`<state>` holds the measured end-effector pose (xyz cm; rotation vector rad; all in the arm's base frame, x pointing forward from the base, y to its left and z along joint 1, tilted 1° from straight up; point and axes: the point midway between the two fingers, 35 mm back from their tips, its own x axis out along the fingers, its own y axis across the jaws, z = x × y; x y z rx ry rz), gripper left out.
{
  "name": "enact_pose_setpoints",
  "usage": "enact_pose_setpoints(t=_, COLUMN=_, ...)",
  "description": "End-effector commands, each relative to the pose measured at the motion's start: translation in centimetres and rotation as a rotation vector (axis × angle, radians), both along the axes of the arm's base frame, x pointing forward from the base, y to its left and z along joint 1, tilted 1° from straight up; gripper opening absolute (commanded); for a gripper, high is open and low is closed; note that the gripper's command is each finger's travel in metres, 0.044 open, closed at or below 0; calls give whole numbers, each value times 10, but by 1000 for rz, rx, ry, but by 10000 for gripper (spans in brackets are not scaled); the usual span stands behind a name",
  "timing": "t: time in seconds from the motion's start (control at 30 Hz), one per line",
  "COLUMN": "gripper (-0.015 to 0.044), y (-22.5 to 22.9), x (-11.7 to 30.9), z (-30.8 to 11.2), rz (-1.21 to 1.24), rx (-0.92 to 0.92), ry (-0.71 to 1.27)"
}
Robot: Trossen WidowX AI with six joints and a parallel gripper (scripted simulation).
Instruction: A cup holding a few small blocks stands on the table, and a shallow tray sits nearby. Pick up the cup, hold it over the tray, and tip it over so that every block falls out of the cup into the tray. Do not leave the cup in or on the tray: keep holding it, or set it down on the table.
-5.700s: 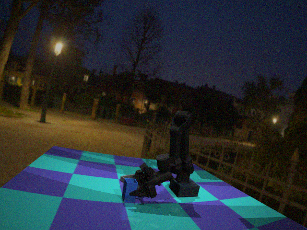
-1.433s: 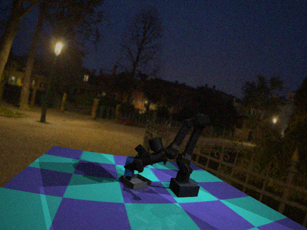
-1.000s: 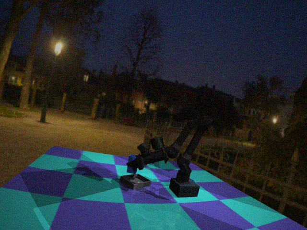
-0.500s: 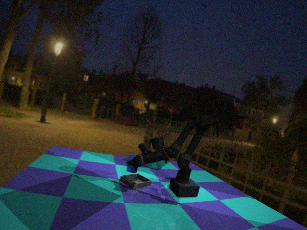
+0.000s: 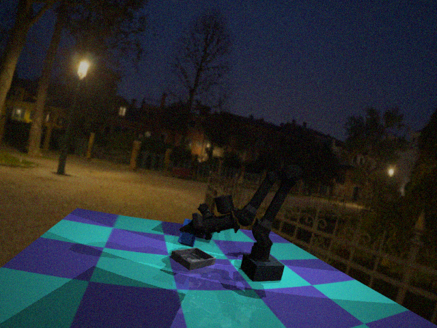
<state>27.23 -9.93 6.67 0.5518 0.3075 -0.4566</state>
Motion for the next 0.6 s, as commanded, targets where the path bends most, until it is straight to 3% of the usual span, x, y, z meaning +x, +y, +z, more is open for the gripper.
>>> enact_pose_setpoints(t=0.0, gripper=0, y=1, x=1, z=-1, rz=-30, rx=77, ry=-27)
enact_pose_setpoints(t=0.57, gripper=0, y=1, x=2, z=-3, rz=-178, rx=395, ry=-149)
